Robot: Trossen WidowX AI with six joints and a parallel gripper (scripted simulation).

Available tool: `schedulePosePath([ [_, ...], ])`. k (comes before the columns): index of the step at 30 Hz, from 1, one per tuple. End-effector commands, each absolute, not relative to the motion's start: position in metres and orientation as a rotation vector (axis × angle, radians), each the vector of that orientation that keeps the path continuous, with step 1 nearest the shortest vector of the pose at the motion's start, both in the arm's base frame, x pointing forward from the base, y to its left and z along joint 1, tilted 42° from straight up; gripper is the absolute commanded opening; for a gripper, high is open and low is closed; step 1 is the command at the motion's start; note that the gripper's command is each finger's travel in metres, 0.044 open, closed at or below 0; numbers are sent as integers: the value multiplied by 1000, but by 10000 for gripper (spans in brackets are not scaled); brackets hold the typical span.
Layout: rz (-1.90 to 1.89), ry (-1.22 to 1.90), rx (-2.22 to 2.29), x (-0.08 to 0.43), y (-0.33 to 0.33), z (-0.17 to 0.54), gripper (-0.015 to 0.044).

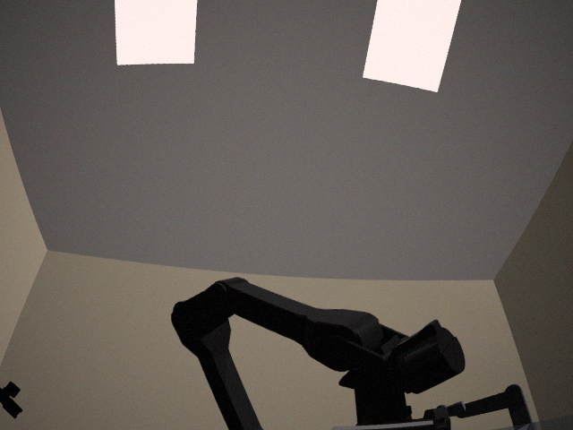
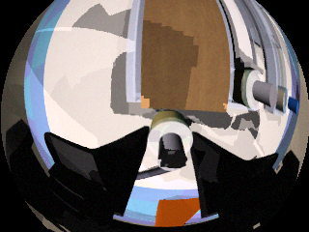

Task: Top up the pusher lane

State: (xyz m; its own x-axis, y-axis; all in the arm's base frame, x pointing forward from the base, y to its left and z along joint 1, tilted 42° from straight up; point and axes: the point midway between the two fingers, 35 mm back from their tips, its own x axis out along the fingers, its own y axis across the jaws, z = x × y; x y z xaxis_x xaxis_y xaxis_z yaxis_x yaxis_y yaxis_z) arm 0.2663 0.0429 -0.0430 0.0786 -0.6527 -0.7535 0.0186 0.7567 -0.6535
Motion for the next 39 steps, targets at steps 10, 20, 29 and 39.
schedulePosePath([
  [10,-546,1441,-554,259,77,-12,0],
  [20,-537,1423,-574,263,112,27,0],
  [29,-516,1431,-591,270,90,35,0],
  [39,-487,1445,-635,277,33,45,0],
])
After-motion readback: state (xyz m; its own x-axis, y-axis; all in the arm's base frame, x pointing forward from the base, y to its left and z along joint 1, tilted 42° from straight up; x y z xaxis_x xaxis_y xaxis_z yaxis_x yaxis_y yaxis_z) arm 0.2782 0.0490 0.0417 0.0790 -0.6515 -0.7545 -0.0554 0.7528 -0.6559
